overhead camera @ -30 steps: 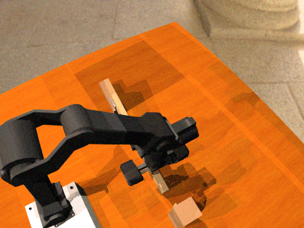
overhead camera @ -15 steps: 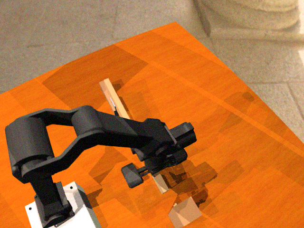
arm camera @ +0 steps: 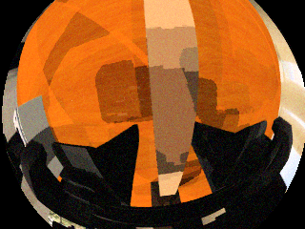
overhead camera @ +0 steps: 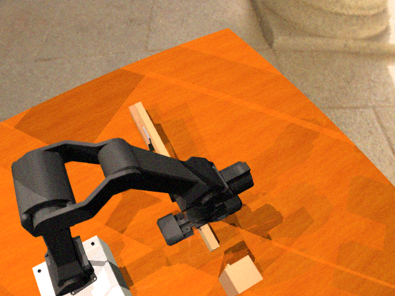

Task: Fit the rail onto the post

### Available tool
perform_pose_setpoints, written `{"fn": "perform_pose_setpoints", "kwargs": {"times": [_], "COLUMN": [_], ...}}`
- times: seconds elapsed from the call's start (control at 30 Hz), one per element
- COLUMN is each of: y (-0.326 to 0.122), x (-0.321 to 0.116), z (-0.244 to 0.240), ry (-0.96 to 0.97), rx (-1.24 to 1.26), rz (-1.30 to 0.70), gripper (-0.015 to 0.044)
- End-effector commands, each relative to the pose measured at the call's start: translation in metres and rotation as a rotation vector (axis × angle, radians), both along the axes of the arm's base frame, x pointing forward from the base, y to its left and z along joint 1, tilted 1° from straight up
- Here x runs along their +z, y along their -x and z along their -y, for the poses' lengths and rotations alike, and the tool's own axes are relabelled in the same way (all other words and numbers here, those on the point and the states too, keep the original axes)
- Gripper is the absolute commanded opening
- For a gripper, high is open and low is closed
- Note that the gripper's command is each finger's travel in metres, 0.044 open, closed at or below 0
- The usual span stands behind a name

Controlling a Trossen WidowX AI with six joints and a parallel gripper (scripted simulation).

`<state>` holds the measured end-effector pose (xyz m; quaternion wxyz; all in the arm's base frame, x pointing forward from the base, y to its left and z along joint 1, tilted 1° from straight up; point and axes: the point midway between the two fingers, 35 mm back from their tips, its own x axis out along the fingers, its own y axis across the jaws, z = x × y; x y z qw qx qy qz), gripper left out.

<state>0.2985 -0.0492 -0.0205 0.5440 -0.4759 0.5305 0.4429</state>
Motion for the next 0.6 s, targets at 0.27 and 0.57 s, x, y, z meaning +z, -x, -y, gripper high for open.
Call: {"fn": "perform_pose_setpoints", "kwargs": {"times": [0.27, 0.57], "y": [-0.0001, -0.0001], "x": [-0.0003, -0.0003], "z": [0.0002, 0.0002], "ry": [0.001, 0.001], "rx": [0.006, 0.006], "rz": [0.001, 0.001], "gripper": [0.0013, 0.0000]}}
